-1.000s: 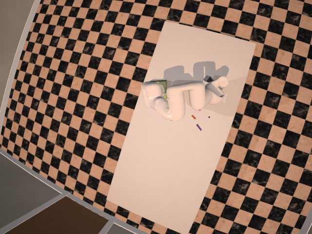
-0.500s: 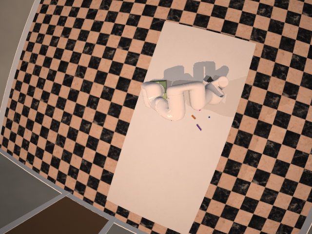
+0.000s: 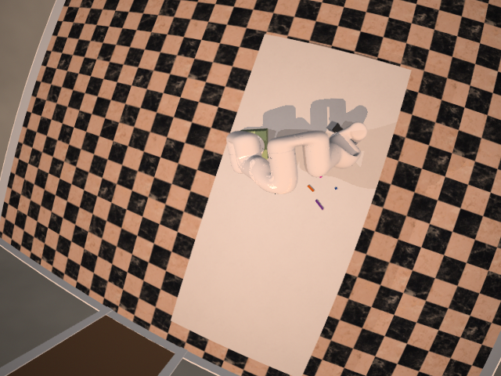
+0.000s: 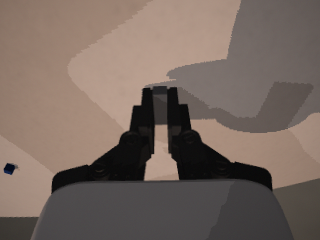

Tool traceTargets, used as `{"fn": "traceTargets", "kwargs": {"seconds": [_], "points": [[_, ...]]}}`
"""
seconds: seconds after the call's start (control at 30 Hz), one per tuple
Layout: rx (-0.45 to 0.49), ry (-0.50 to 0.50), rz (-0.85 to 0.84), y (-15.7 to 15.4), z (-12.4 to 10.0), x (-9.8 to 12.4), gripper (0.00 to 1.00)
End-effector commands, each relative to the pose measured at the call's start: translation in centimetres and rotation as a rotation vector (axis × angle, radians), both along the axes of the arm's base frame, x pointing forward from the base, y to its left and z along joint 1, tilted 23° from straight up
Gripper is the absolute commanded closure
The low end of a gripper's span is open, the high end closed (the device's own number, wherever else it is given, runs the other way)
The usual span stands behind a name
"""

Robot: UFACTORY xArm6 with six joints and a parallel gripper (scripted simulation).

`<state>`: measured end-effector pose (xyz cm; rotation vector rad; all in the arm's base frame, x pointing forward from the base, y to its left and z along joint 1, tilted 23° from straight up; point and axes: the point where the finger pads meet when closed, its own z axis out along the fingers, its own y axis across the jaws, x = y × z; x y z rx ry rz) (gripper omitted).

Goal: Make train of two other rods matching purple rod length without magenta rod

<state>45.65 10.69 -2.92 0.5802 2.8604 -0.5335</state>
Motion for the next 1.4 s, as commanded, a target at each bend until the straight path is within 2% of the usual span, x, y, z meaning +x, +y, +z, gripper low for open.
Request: {"fn": "traceTargets", "kwargs": {"seconds": [0.0, 0.5, 0.63, 0.8, 0.87, 1.07, 1.37], "points": [[0.002, -0.004, 0.001, 0.1, 0.1, 0.1, 0.96], [0.002, -0.004, 0.001, 0.2, 0.4, 0.1, 0.96], [0.002, -0.004, 0.001, 0.9, 2.0, -0.1, 0.96], [0.002, -0.004, 0.001, 2.3, 5.5, -0.5, 0.96], [0.002, -0.004, 0.001, 2.3, 5.5, -0.5, 0.96], [0.002, -0.004, 0.001, 3.6, 8.8, -0.8, 0.96], [0.002, -0.004, 0.001, 3.9, 9.3, -0.9, 0.96]]}}
